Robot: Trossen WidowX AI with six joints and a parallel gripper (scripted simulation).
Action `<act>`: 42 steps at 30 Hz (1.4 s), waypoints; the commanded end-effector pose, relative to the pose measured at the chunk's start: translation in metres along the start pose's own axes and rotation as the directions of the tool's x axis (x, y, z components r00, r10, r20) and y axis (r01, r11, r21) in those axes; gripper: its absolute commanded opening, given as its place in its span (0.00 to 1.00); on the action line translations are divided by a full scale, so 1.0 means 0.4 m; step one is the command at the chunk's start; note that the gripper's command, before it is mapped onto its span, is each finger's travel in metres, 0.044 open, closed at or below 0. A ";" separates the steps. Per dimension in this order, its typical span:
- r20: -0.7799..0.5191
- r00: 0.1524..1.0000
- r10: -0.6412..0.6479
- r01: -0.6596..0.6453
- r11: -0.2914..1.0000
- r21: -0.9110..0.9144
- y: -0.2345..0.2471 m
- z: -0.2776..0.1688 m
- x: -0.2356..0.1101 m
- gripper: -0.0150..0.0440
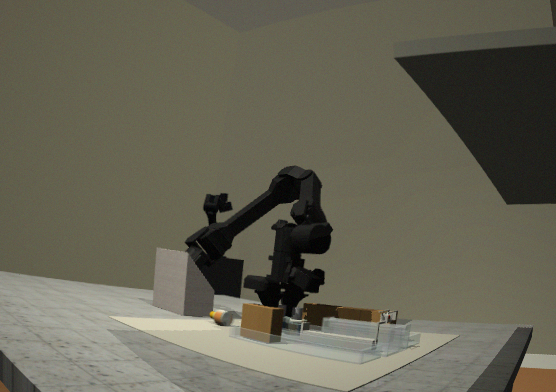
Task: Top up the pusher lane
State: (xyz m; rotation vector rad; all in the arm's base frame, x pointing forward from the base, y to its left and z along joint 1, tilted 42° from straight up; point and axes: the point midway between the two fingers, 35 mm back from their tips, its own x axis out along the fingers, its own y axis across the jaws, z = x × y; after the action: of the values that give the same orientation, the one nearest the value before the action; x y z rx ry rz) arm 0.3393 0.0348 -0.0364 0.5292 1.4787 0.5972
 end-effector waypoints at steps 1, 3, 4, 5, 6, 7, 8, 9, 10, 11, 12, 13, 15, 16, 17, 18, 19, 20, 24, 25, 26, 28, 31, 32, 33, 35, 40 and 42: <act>0.009 1.000 0.007 -0.007 1.000 -0.009 0.001 0.000 0.000 0.25; 0.009 1.000 0.007 -0.007 1.000 -0.009 -0.001 -0.004 0.000 0.25; 0.009 1.000 0.007 -0.007 1.000 -0.009 -0.001 -0.004 0.000 0.25; 0.009 1.000 0.007 -0.007 1.000 -0.009 -0.001 -0.004 0.000 0.25; 0.009 1.000 0.007 -0.007 1.000 -0.009 -0.001 -0.004 0.000 0.25; 0.009 1.000 0.007 -0.007 1.000 -0.009 -0.001 -0.004 0.000 0.25; 0.009 1.000 0.007 -0.007 1.000 -0.009 -0.001 -0.004 0.000 0.25; 0.009 1.000 0.007 -0.007 1.000 -0.009 -0.001 -0.004 0.000 0.25; 0.009 1.000 0.007 -0.007 1.000 -0.009 -0.001 -0.004 0.000 0.25; 0.009 1.000 0.007 -0.007 1.000 -0.009 -0.001 -0.004 0.000 0.25; 0.009 1.000 0.007 -0.007 1.000 -0.009 -0.001 -0.004 0.000 0.25; 0.009 1.000 0.007 -0.007 1.000 -0.009 -0.001 -0.004 0.000 0.25; 0.009 1.000 0.007 -0.007 1.000 -0.009 -0.001 -0.003 0.001 0.34; 0.009 1.000 0.007 -0.007 1.000 -0.009 -0.001 -0.003 0.001 0.39; 0.009 1.000 0.007 -0.007 1.000 -0.009 -0.001 -0.003 0.001 0.43; 0.009 1.000 0.007 -0.007 1.000 -0.009 -0.001 -0.003 0.001 0.48; 0.009 1.000 0.007 -0.007 1.000 -0.009 -0.001 -0.003 0.001 0.52; 0.009 1.000 0.007 -0.007 1.000 -0.009 -0.001 -0.003 0.001 0.57; 0.009 1.000 0.007 -0.007 1.000 -0.009 -0.001 -0.003 0.001 0.74; 0.009 1.000 0.007 -0.007 1.000 -0.009 -0.001 -0.003 0.001 0.78; 0.009 1.000 0.007 -0.007 1.000 -0.009 -0.001 -0.003 0.001 0.78; 0.009 1.000 0.007 -0.007 1.000 -0.009 -0.001 -0.003 -0.006 0.78; 0.009 1.000 0.006 -0.006 1.000 -0.009 -0.002 -0.003 -0.030 0.78; 0.009 1.000 0.006 -0.006 1.000 -0.009 -0.002 -0.003 -0.040 0.78; 0.009 1.000 0.006 -0.006 1.000 -0.009 -0.002 -0.003 -0.048 0.78; 0.009 1.000 0.006 -0.006 1.000 -0.009 -0.002 -0.003 -0.050 0.78; 0.009 1.000 0.006 -0.006 1.000 -0.009 -0.003 -0.011 -0.050 0.78; 0.009 1.000 0.006 -0.006 1.000 -0.009 -0.004 -0.023 -0.051 0.78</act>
State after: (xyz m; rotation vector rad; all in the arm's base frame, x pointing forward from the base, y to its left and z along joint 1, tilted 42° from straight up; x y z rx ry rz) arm 0.3360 0.0218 -0.0221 0.5328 1.4619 0.6073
